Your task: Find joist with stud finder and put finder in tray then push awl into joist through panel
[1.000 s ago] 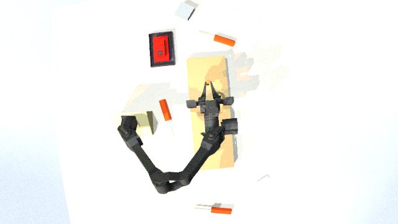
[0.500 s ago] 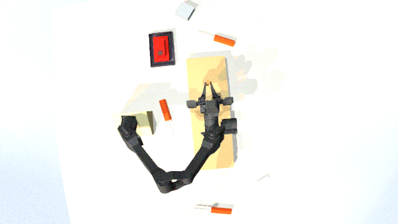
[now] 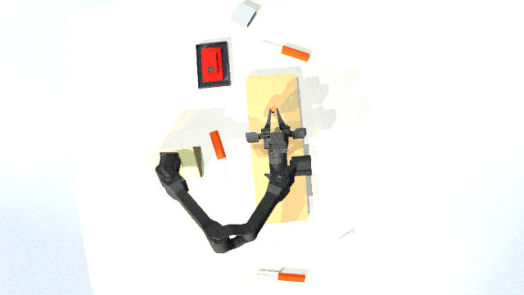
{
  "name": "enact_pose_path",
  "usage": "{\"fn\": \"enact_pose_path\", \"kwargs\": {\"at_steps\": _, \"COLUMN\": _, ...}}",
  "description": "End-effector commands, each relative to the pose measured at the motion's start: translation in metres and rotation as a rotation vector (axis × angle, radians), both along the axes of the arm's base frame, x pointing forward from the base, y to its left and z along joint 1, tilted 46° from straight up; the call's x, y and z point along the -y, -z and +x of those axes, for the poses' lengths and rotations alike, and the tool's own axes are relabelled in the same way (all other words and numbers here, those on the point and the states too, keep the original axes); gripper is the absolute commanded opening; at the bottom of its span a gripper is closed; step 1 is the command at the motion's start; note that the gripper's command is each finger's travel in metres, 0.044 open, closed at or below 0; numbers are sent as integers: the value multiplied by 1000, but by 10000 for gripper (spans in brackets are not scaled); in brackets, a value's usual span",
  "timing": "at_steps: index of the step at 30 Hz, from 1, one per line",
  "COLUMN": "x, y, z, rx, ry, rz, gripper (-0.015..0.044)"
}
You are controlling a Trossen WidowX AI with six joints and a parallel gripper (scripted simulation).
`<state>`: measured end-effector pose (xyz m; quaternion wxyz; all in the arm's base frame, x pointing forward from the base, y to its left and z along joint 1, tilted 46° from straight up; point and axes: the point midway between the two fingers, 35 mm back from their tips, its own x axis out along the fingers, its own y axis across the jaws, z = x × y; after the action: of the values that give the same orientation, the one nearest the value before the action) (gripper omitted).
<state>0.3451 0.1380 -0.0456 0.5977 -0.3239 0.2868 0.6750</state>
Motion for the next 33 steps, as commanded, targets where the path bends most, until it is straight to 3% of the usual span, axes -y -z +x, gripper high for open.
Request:
{"fn": "enact_pose_path", "kwargs": {"at_steps": 1, "x": 4, "y": 7, "z": 0, "rx": -4, "ry": -4, "rz": 7, "gripper": 0}}
{"fn": "enact_pose_path", "kwargs": {"at_steps": 33, "x": 11, "y": 11, "z": 1, "rx": -1, "ry": 0, "rz": 5, "gripper": 0}}
